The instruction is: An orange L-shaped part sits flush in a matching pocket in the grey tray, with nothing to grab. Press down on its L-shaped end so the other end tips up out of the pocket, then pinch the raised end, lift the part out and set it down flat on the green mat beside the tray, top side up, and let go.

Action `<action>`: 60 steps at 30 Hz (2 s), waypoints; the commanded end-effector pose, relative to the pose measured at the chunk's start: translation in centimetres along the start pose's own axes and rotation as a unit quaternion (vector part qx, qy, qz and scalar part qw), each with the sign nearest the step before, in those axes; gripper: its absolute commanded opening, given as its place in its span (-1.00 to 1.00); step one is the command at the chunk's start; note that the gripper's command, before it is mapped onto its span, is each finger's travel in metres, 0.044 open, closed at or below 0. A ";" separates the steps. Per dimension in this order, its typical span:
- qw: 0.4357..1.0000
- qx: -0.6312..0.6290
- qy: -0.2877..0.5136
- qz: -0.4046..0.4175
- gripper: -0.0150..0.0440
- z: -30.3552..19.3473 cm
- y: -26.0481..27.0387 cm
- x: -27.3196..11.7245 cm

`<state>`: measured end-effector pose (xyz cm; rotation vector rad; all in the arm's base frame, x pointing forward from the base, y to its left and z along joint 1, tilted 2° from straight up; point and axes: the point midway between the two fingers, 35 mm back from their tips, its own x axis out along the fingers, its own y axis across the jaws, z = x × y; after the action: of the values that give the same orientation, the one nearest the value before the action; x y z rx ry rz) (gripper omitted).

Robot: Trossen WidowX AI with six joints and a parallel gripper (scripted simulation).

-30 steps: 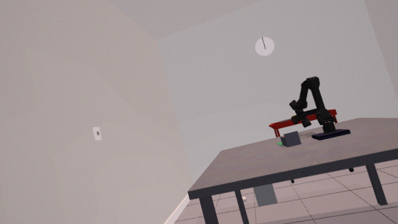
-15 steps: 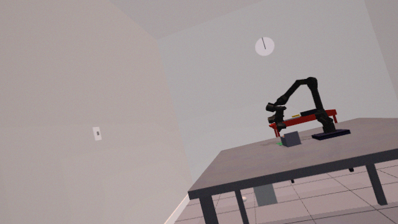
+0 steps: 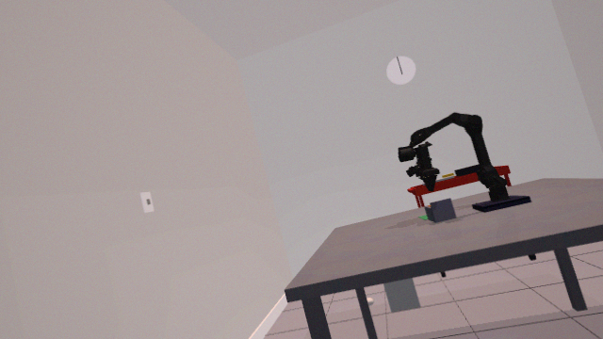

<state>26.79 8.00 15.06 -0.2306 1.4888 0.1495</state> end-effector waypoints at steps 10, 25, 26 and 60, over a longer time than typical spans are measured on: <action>1.000 0.009 0.027 0.012 0.12 -1.2 2.3 2.9; 1.000 0.009 0.027 0.012 0.12 -1.7 2.4 7.1; 1.000 0.009 0.027 0.012 0.12 -1.7 2.4 7.3; 1.000 0.009 0.026 0.014 0.12 -1.8 2.9 9.5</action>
<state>25.13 9.72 5.00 -0.1990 1.5458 0.1567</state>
